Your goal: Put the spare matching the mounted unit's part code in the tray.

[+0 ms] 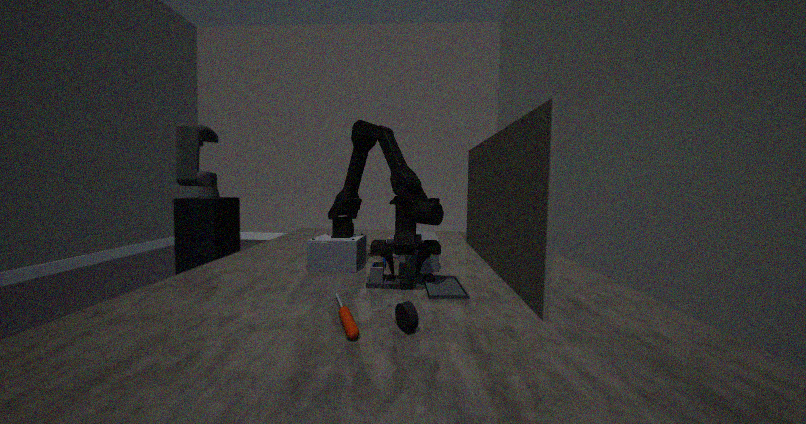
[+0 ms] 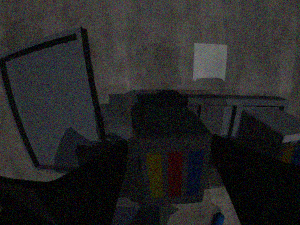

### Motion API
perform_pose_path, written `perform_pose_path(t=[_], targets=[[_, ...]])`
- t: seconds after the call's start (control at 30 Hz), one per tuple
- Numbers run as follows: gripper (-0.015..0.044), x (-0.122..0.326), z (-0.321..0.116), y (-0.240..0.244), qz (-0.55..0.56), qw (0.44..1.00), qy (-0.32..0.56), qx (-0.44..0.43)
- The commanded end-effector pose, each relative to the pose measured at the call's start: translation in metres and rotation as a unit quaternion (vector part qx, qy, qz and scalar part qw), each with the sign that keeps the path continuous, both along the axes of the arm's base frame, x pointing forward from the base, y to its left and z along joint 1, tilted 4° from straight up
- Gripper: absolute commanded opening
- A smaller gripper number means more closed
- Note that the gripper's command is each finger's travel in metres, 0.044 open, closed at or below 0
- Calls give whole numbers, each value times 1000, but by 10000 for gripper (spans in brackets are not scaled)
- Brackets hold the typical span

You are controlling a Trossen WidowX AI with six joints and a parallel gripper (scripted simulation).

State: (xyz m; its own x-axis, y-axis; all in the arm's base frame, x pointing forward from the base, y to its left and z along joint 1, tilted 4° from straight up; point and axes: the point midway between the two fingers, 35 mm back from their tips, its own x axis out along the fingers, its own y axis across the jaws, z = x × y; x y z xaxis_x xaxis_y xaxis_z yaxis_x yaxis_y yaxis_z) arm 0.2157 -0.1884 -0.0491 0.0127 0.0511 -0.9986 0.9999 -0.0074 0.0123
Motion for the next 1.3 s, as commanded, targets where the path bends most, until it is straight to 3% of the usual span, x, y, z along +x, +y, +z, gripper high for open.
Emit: perform_pose_path(t=[0.0,0.7,0.9,1.13,1.27], targets=[[300,-1,-2,1,-3,1000,2,2],[300,-1,-2,1,-3,1000,2,2],[142,-1,-1,0,0,1000,1,1],[96,-1,-1,0,0,1000,1,1],[0,-1,-1,0,0,1000,1,1]])
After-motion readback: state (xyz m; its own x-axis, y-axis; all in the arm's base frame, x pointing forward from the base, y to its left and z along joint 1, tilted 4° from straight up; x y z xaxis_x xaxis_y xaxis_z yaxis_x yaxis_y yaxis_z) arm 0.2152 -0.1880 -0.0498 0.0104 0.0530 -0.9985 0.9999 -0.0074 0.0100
